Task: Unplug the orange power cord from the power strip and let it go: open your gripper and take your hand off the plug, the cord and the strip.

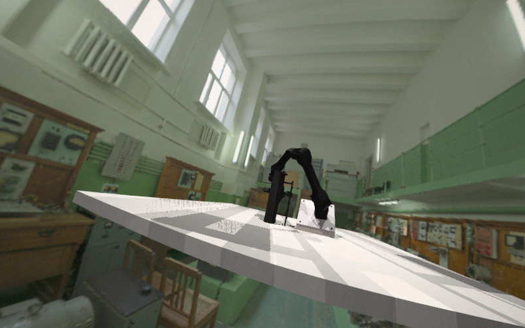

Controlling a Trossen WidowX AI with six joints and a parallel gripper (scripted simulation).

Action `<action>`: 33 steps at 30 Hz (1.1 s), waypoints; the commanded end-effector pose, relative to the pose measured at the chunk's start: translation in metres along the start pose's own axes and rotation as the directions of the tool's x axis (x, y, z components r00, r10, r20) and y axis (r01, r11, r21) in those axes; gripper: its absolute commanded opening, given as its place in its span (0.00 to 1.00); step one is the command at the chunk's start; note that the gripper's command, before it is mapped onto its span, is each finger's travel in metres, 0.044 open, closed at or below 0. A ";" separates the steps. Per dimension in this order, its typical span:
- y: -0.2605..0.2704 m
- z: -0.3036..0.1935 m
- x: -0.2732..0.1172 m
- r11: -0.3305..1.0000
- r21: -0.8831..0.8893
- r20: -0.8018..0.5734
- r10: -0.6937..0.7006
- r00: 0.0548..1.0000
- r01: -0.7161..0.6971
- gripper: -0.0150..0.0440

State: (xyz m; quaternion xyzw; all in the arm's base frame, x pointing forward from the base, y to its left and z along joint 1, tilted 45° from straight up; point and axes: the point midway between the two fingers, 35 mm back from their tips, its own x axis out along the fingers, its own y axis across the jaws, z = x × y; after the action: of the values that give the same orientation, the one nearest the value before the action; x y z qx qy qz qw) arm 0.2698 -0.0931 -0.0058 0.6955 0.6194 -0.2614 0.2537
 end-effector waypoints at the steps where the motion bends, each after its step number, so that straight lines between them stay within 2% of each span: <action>1: 0.000 0.032 -0.011 1.000 0.010 0.064 0.016 0.998 -0.016 0.25; 17: -0.003 0.058 -0.016 1.000 0.011 0.063 0.016 0.998 -0.016 0.25; 18: -0.001 0.038 -0.007 1.000 -0.006 0.040 -0.003 0.999 0.003 0.30; 23: -0.001 0.038 -0.007 1.000 -0.006 0.040 -0.003 0.999 0.003 0.52; 33: -0.001 0.038 -0.009 1.000 -0.002 0.044 0.001 0.999 -0.001 0.53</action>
State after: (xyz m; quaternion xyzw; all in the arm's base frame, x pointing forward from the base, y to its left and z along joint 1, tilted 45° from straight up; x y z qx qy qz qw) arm 0.2658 -0.1246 -0.0297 0.6867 0.6164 -0.2748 0.2702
